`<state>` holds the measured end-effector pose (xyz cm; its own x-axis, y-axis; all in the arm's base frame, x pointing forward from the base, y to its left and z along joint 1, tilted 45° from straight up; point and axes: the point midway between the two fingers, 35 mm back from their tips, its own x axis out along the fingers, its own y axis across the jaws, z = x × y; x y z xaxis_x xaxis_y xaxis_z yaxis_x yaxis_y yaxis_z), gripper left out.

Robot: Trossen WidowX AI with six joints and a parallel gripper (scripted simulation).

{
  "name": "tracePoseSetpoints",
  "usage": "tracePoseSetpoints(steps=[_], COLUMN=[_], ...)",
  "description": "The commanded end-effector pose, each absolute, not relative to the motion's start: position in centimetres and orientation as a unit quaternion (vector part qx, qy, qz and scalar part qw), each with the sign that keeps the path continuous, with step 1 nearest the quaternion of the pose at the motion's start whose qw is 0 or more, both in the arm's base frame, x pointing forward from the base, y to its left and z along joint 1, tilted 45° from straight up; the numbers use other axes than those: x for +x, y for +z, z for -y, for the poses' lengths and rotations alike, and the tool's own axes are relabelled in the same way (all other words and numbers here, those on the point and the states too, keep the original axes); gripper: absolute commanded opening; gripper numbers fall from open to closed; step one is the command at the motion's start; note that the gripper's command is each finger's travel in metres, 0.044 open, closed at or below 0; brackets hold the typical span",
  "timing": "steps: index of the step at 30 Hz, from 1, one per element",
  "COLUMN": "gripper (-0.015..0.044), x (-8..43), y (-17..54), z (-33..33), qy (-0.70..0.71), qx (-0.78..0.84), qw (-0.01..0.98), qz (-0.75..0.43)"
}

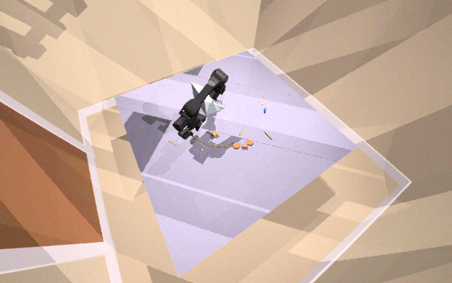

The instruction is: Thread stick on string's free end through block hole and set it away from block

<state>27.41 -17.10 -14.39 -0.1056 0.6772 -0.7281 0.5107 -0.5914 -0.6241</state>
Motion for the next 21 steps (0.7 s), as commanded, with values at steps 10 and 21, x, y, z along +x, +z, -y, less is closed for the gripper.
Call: tracePoseSetpoints(steps=[10,21], gripper=[0.0124,0.0124], x=[27.3,27.3], y=[-14.5,-15.7], z=[17.1,16.0], qy=[0.598,0.597], qx=[-0.663,-0.663], qw=[0.071,0.071], qz=[0.445,0.445])
